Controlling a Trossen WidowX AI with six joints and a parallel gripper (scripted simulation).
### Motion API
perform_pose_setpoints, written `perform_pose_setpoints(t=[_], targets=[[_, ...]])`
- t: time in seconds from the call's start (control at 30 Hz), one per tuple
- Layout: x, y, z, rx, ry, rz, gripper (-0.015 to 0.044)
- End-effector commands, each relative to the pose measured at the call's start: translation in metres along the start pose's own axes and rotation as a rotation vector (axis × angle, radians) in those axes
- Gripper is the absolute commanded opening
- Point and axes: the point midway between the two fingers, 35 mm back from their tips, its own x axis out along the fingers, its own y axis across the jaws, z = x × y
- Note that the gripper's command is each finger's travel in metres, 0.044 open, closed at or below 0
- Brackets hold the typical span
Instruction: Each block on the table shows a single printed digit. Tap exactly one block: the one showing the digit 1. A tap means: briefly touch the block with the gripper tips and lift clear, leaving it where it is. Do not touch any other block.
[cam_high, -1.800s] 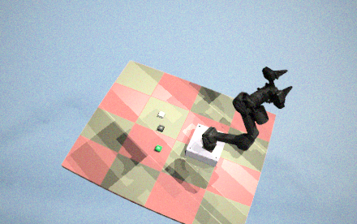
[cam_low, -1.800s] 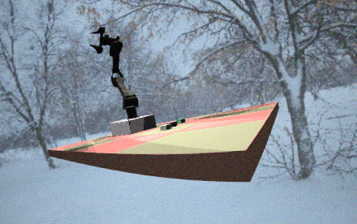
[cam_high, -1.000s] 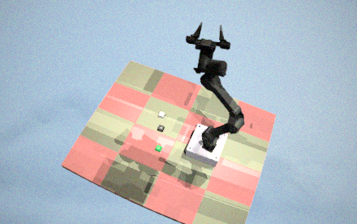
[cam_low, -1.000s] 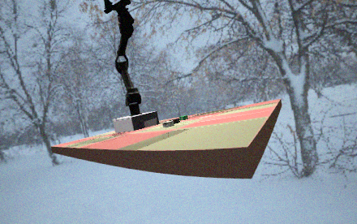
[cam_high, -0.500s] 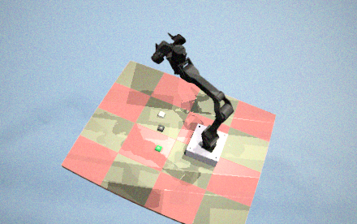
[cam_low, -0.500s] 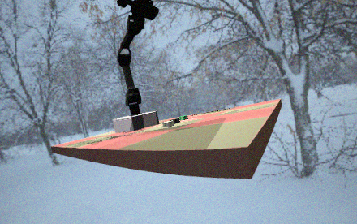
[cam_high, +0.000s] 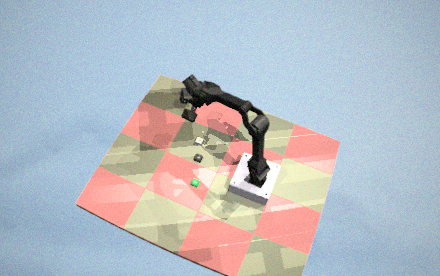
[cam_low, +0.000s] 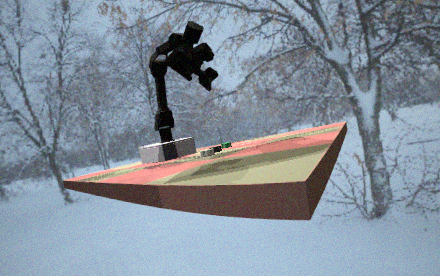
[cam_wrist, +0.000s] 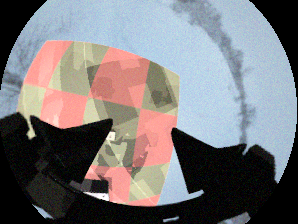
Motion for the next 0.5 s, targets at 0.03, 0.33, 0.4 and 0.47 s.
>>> perform_pose_setpoints(t=[0.03,0.33,0.4,0.47], targets=[[0.033,0.061,-0.071,0.073,0.363,0.274,0.04],[0.034,0.069,-0.081,0.086,0.419,0.308,0.04],[0.034,0.069,-0.081,0.086,0.419,0.308,0.04],[0.034,0.069,-0.081,0.086,0.419,0.308,0.04]])
